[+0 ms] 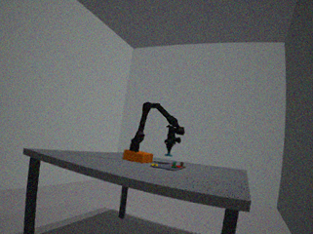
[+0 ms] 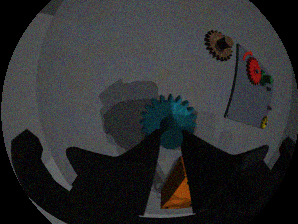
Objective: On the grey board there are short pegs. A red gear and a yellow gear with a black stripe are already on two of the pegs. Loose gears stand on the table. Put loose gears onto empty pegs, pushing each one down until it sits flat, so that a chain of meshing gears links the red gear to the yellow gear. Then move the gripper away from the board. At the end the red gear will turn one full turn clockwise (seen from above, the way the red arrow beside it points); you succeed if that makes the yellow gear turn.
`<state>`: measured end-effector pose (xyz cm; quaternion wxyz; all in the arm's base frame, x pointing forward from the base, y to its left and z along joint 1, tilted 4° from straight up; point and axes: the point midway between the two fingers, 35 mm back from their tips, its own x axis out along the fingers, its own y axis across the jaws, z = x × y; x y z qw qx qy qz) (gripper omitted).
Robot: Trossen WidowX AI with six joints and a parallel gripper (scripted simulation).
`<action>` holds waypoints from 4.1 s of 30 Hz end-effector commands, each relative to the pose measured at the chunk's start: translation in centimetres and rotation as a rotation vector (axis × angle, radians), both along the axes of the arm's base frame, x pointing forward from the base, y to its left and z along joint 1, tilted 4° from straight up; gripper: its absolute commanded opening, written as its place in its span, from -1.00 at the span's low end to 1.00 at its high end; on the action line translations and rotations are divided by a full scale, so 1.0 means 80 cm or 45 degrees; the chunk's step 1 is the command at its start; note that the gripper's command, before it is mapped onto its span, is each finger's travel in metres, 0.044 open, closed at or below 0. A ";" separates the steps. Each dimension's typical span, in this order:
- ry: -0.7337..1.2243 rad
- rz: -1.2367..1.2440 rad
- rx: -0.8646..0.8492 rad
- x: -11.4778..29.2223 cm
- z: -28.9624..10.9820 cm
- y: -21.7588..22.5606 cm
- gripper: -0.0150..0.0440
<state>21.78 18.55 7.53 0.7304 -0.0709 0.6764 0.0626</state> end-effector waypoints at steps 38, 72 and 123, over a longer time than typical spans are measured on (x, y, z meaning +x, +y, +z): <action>-0.015 -0.006 0.006 0.007 0.090 -0.018 -0.49; -0.047 -0.041 -0.009 0.077 0.075 -0.084 -0.49; -0.033 -0.023 -0.024 0.146 0.043 -0.214 -0.49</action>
